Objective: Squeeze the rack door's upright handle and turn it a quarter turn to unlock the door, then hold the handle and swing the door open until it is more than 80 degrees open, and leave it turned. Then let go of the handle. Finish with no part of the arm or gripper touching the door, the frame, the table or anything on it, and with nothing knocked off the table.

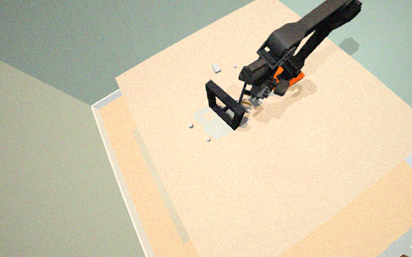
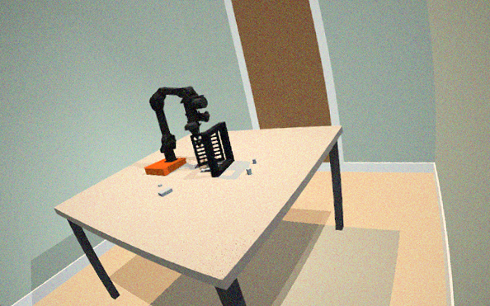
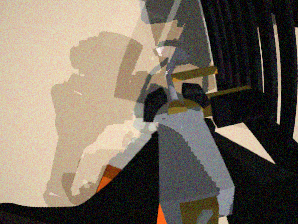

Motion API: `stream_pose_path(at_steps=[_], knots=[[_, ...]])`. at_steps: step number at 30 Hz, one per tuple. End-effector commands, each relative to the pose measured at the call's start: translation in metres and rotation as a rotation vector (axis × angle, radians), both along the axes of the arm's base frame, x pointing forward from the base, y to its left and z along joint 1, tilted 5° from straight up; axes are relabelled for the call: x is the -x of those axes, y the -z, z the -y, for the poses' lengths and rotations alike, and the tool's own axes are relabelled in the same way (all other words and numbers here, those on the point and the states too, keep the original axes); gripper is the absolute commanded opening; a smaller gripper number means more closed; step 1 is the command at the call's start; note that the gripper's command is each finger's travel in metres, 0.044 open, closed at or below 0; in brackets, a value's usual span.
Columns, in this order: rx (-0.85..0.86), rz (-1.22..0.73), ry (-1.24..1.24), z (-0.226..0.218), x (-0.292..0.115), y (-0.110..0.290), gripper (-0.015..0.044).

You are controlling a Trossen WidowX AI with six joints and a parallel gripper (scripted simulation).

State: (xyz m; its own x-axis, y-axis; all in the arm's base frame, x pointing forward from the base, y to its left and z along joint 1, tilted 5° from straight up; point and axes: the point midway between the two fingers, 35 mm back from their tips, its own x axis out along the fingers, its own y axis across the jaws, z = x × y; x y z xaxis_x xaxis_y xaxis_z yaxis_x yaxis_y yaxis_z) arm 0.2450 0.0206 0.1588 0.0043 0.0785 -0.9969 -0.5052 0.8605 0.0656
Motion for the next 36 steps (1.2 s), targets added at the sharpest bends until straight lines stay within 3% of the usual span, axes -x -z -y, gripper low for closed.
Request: stream_pose_path(at_steps=[1,36], knots=[[-0.002,-0.001,0.075,-0.006,0.001,0.0,0.0014],[-0.01,-0.036,0.505,-0.059,0.002,-0.005,0.0014]])
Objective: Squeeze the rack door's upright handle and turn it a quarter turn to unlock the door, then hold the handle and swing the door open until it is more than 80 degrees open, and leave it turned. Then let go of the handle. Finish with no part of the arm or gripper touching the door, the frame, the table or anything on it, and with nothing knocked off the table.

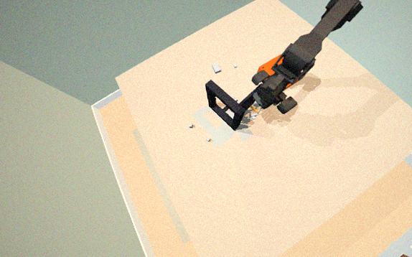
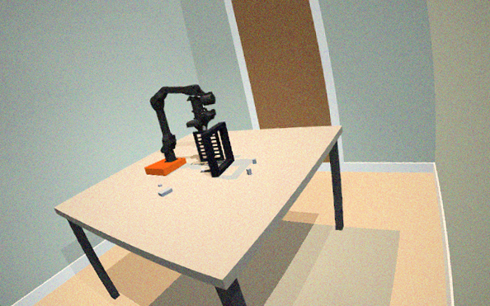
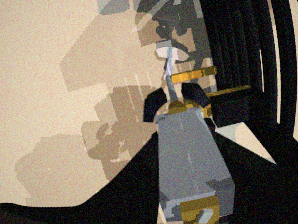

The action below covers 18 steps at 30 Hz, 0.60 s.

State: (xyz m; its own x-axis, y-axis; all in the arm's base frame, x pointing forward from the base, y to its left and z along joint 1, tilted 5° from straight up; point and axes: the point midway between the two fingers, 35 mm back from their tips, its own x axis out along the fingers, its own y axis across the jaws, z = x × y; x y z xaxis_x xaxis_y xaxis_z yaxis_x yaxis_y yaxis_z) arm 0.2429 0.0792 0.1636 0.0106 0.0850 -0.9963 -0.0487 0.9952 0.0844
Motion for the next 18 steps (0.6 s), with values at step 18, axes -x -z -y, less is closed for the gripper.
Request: stream_pose_path(at_steps=[18], knots=[[0.0,-0.003,0.025,-0.0006,-0.0002,-0.0001,0.0224]])
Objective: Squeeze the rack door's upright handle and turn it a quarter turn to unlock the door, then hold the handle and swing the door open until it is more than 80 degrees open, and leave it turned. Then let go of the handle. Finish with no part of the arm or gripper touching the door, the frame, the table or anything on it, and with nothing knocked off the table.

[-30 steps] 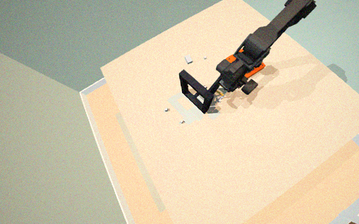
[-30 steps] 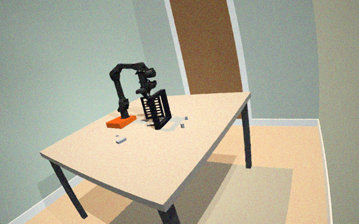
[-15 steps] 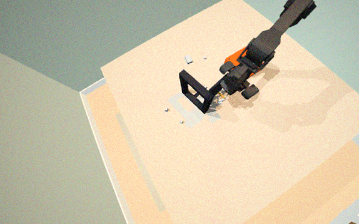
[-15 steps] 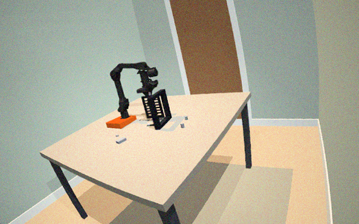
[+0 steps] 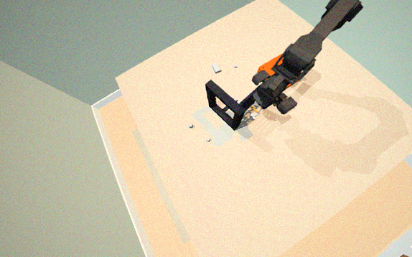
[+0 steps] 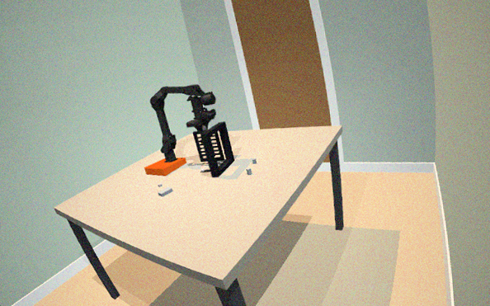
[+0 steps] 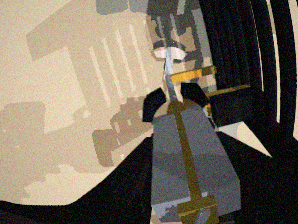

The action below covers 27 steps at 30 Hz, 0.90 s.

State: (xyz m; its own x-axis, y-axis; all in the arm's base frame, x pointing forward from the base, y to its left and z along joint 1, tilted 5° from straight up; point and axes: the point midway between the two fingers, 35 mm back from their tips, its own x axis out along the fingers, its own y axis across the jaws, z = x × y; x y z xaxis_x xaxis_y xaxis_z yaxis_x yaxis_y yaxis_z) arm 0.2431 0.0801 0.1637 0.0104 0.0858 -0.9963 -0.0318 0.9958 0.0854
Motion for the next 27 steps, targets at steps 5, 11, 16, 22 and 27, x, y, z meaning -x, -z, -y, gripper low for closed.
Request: stream_pose_path(at_steps=[5,11,16,22,27], knots=[[0.0,-0.001,0.008,0.0,0.0,-0.001,0.0287],[-0.002,0.006,0.009,0.001,-0.001,-0.009,0.0287],[-0.003,0.013,0.009,0.001,-0.001,-0.015,0.0287],[-0.005,0.02,0.01,0.002,-0.001,-0.023,0.0287],[-0.007,0.027,0.009,0.002,-0.001,-0.03,0.0287]])
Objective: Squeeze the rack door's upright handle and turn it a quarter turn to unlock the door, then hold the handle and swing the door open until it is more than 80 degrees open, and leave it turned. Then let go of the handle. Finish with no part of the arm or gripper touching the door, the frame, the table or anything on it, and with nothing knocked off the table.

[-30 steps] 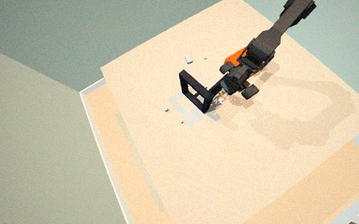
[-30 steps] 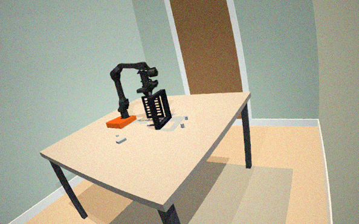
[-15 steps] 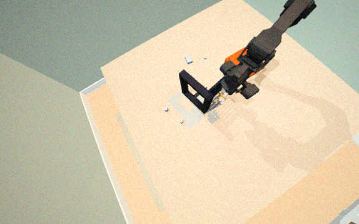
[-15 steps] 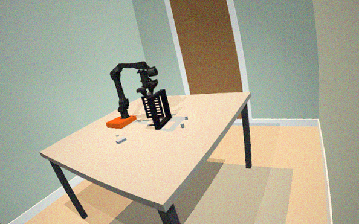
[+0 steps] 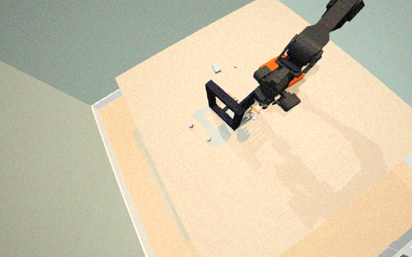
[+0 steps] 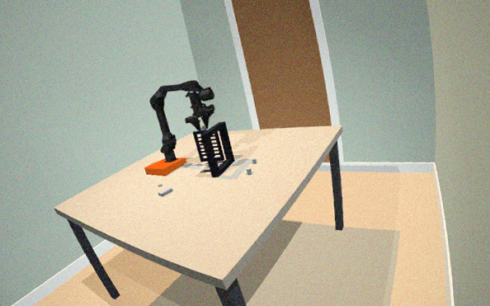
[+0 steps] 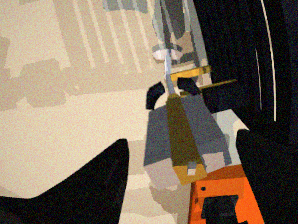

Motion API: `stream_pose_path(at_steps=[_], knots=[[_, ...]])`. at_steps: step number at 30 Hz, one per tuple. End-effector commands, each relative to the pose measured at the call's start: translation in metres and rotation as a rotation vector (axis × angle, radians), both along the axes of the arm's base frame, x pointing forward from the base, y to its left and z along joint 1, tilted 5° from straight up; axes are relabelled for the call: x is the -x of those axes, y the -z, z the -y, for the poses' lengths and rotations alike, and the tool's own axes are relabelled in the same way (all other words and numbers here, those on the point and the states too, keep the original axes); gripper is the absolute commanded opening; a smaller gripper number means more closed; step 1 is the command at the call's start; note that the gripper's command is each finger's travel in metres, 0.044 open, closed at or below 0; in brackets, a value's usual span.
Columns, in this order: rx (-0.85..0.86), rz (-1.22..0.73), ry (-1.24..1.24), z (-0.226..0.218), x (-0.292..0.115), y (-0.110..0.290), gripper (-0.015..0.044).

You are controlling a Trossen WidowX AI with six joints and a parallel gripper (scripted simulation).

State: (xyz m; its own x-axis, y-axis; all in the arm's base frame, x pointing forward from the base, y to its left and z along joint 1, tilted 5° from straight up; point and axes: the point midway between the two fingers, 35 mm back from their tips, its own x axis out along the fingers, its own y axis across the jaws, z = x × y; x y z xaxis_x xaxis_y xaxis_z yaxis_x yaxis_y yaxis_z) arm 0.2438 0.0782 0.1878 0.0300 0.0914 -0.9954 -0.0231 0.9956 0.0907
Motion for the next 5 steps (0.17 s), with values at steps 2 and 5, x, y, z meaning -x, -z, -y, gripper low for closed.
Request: stream_pose_path(at_steps=[2,5], knots=[[-0.001,0.011,-0.002,0.0007,-0.0003,-0.0084,0.0287],[-0.002,0.015,-0.002,0.0011,-0.0001,-0.0124,0.0287]])
